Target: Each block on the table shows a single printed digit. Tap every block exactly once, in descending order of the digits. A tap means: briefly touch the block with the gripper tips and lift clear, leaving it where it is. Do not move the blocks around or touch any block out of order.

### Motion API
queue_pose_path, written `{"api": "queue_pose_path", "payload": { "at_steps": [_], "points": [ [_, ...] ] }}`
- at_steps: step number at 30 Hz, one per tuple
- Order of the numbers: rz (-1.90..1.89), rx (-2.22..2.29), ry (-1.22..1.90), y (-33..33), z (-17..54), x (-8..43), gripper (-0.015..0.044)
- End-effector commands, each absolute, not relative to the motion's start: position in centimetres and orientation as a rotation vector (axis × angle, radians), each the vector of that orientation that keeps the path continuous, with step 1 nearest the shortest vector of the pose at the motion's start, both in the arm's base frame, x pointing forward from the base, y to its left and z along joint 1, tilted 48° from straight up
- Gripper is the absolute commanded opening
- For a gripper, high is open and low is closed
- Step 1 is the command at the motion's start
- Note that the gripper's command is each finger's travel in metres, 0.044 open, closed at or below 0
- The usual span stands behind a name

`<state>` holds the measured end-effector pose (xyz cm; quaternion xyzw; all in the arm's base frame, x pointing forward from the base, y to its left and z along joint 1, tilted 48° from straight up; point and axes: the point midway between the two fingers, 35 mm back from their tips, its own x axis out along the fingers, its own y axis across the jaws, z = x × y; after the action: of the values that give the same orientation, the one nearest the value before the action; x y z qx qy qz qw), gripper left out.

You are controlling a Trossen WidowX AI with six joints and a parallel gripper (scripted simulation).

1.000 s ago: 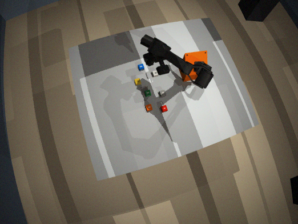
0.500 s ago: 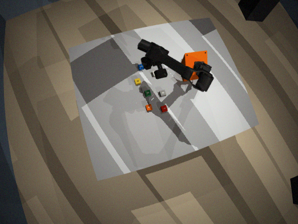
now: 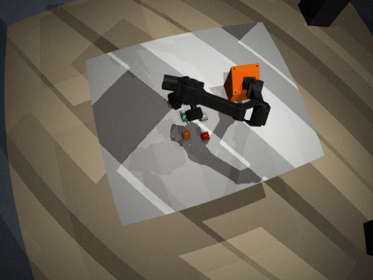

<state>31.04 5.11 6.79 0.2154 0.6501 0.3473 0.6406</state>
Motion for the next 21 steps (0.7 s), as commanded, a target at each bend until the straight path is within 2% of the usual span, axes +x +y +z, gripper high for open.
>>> {"api": "queue_pose_path", "payload": {
  "at_steps": [1,14,21],
  "points": [
    [0.796,0.498,1.479,5.4,7.1,31.2,0.04],
    [0.796,0.498,1.479,5.4,7.2,31.0,0.04],
    [0.795,0.5,1.483,5.6,8.2,23.9,0.04]
  ]
}}
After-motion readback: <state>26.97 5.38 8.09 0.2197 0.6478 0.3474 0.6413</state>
